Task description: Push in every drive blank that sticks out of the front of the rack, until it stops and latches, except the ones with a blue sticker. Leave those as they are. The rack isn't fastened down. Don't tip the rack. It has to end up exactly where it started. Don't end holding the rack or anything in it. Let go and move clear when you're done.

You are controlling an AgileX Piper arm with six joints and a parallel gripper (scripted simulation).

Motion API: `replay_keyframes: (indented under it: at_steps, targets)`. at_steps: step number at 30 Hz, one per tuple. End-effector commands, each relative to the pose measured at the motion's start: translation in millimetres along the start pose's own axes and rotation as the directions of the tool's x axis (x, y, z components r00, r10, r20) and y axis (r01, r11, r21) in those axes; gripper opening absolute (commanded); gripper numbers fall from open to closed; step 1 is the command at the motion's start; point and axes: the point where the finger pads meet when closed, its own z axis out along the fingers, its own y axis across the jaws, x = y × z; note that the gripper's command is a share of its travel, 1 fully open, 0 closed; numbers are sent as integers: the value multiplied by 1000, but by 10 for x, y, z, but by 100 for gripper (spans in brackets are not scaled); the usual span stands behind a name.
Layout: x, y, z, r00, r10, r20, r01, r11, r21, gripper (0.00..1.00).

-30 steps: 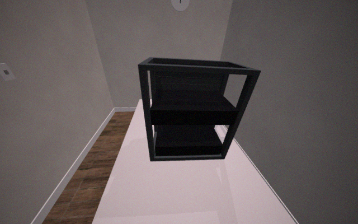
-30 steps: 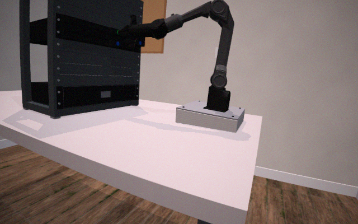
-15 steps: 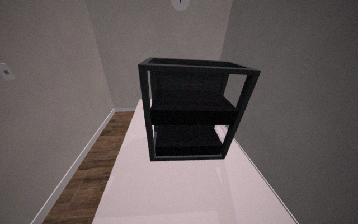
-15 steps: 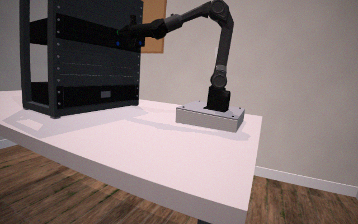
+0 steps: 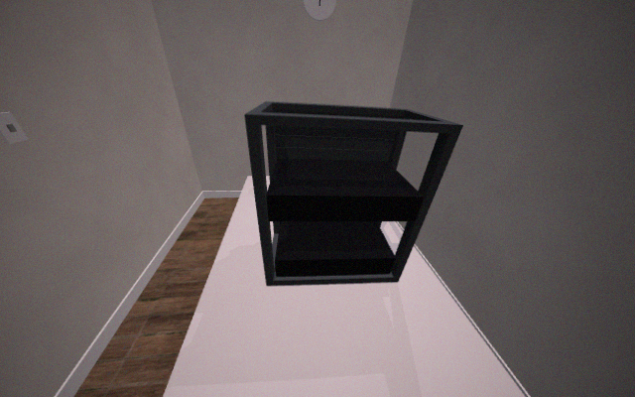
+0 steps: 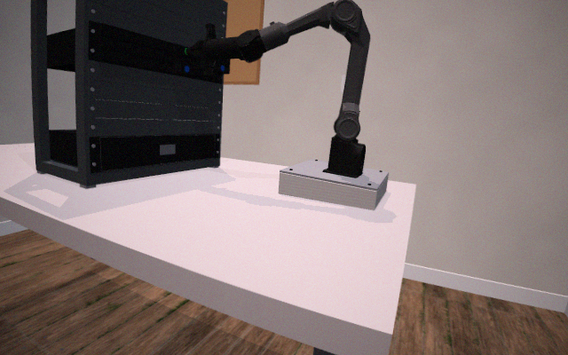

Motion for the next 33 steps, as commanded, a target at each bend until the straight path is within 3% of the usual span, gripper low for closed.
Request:
replay_keyframes:
  at_steps: [1,33]
  targets:
    - [-7,23,20,1000,0,2,0,1000,-6,0]
    - [-10,26,76,1000,0,2,0,1000,-6,0]
